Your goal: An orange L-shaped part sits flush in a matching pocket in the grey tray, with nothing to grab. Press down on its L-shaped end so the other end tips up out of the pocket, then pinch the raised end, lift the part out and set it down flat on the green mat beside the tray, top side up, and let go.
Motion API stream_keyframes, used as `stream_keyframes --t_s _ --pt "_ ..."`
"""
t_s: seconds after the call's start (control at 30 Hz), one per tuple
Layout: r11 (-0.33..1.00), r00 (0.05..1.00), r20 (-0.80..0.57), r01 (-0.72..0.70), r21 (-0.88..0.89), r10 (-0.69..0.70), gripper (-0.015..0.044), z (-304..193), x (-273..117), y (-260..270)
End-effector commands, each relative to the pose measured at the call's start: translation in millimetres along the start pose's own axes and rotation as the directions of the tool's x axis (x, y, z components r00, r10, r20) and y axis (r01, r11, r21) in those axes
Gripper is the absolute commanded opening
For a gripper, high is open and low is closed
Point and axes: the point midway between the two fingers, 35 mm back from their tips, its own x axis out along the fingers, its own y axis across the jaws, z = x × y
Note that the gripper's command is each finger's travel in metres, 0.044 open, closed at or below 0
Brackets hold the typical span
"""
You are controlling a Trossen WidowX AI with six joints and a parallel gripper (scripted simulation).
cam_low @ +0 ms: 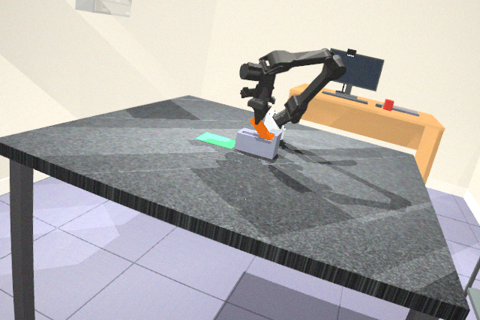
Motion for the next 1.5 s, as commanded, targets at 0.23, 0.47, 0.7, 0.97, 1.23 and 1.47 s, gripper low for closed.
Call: stream_keyframes --t_s 0.23,0.47,0.7,0.97,1.23,1.47 --pt "1.000 1.000 -0.004 0.000 -0.002 0.000 0.0000 -1 -17 1" --pt "1.000 1.000 -0.003 0.000 -0.002 0.000 0.0000 -1 -29 1" --pt "1.000 1.000 -0.003 0.000 -0.002 0.000 0.0000 -1 -39 1" --pt "1.000 1.000 -0.003 0.000 -0.002 0.000 0.0000 -1 -46 1" --pt "1.000 1.000 -0.003 0.000 -0.002 0.000 0.0000 4 -50 0" --pt "1.000 1.000 -0.001 0.000 -0.002 0.000 0.0000 35 -47 -2"
